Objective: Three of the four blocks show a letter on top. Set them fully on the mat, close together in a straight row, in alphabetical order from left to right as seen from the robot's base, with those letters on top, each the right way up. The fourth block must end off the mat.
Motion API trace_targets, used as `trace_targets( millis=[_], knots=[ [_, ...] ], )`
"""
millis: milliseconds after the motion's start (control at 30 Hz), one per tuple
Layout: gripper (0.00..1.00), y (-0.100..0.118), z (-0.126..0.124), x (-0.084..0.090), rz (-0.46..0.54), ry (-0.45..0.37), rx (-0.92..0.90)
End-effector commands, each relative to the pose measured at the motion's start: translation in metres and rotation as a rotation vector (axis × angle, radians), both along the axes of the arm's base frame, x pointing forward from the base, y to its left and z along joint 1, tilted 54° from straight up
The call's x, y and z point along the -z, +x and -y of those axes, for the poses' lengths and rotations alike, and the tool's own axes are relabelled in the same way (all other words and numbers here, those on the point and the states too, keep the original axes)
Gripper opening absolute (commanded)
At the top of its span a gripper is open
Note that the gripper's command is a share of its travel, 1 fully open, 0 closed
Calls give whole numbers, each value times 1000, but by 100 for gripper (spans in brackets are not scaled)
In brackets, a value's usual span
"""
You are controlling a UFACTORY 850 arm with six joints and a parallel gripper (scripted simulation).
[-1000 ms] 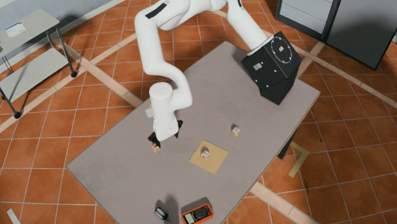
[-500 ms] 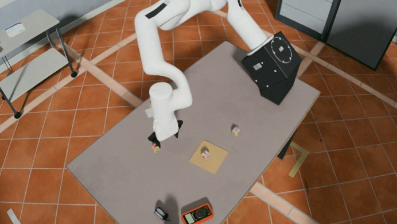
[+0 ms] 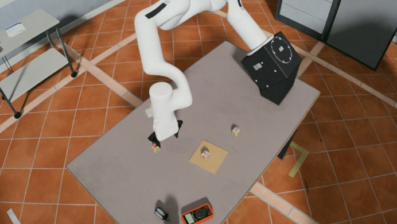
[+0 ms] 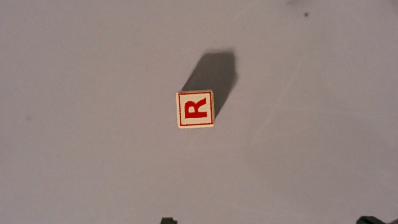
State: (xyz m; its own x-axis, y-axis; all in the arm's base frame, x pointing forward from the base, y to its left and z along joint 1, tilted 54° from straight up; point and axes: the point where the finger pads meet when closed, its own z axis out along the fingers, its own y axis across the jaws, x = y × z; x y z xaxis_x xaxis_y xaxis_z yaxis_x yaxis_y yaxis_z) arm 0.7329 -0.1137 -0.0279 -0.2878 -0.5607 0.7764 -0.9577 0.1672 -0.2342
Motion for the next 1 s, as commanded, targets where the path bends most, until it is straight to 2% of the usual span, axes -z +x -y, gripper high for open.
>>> trace_targets(
  millis=[0,33,100,167,200,233,300,333,400,433,500,533,567,600,667,700,767,800,833,900,967],
  knots=[
    [100,-7,11,-17,3,-4,0],
    [100,-12,19,-26,4,-7,0],
    [100,-12,19,-26,4,-7,0],
    [100,-30,37,-51,5,-12,0],
    [100,-30,37,-51,5,-12,0],
    [100,-42,48,-65,6,-13,0],
    [100,-42,48,-65,6,-13,0],
    [100,-57,59,-80,6,-14,0],
    [100,-57,59,-80,6,-14,0],
    [100,-73,69,-94,6,-14,0],
    [100,-73,69,-94,6,-14,0],
    [100,-91,79,-107,5,-14,0],
    [100,-91,79,-107,5,-14,0],
    [100,-107,86,-118,5,-12,0],
    [100,-107,86,-118,5,-12,0],
    [100,-124,94,-129,4,-10,0],
    [100,-126,94,-130,4,-10,0],
    [100,-142,100,-138,3,-7,0],
    [100,-142,100,-138,3,-7,0],
    [100,-166,108,-149,1,-3,0],
    [100,-174,110,-153,1,-1,0]
  ],
)
